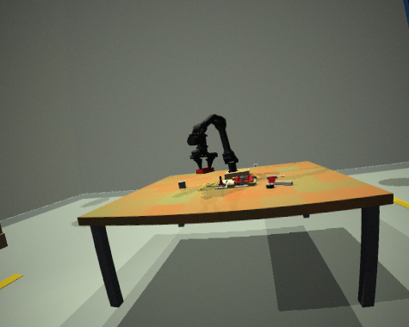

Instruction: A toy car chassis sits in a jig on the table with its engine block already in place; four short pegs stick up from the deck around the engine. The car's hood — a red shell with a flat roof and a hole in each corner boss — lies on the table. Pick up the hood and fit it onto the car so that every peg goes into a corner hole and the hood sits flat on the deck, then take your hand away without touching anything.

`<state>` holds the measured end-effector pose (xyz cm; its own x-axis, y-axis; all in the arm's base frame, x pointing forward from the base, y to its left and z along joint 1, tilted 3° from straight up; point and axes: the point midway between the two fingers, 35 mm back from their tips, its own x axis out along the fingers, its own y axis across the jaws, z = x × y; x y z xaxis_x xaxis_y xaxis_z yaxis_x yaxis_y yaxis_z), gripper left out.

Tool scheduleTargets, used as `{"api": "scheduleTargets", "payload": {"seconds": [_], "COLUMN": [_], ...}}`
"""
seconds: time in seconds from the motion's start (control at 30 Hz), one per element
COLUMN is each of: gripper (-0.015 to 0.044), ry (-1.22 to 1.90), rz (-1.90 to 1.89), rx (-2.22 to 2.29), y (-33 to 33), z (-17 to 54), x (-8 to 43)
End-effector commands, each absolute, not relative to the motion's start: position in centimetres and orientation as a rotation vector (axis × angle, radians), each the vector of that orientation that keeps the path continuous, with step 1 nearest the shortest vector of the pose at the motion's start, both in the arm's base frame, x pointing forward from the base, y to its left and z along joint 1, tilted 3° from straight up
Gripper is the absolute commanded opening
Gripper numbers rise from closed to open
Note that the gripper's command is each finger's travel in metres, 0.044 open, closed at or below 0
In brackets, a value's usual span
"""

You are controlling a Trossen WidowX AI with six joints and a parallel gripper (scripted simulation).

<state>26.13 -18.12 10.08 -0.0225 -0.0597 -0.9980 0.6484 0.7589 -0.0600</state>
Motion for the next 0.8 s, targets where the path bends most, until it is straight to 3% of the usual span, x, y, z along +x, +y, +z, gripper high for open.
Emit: {"api": "scheduleTargets", "payload": {"seconds": [0.0, 0.77], "gripper": [0.0, 0.0], "ry": [1.513, 1.574], "rz": [-0.55, -0.234], "rx": [0.453, 0.143], "y": [-18.08, -18.18], "z": [10.09, 10.17], "x": [26.1, 25.85]}}
